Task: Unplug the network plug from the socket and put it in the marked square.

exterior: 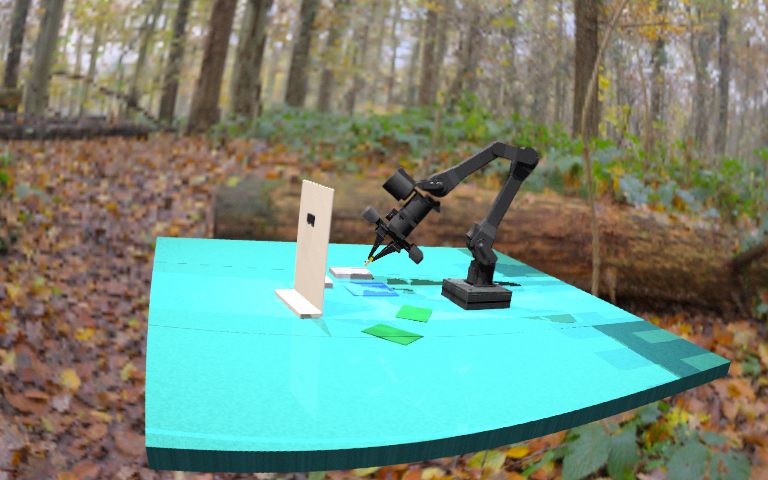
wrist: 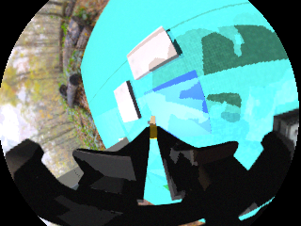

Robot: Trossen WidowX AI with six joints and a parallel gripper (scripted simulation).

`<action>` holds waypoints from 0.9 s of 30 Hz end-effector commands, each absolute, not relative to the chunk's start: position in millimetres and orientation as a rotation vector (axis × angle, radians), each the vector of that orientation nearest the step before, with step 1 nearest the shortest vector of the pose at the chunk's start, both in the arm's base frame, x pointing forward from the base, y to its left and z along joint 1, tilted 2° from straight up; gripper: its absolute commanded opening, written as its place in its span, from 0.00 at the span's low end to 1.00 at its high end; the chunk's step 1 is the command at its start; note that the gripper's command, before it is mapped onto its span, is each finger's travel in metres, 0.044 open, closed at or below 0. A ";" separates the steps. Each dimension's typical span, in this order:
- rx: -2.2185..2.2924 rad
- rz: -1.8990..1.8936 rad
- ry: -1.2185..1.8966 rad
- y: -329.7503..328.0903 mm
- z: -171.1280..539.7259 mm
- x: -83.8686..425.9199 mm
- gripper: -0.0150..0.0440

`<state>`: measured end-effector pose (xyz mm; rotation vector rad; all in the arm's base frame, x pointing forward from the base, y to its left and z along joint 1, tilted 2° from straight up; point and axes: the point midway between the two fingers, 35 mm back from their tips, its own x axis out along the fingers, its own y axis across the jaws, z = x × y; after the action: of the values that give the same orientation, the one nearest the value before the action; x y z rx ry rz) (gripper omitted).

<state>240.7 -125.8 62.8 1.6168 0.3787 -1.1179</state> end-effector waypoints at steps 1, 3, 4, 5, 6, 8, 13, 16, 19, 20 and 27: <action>1.609 -1.142 0.368 -128.9 65.0 238.9 0.25; 1.609 -1.142 0.368 -129.1 63.1 239.2 0.25; 1.609 -1.142 0.368 -129.3 61.6 239.4 0.25; 1.609 -1.142 0.368 -129.5 60.1 239.6 0.25; 1.609 -1.142 0.368 -129.6 58.7 239.8 0.25; 1.609 -1.142 0.368 -129.9 55.8 240.2 0.25; 1.609 -1.142 0.368 -130.6 48.5 240.9 0.25; 1.609 -1.142 0.368 -130.9 44.2 241.2 0.25; 1.609 -1.142 0.368 -131.1 39.9 241.3 0.25; 1.609 -1.142 0.368 -131.2 38.5 241.3 0.25; 1.609 -1.142 0.369 -131.5 28.7 241.2 0.25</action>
<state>243.2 -131.8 36.1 1.6123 0.3624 -1.1336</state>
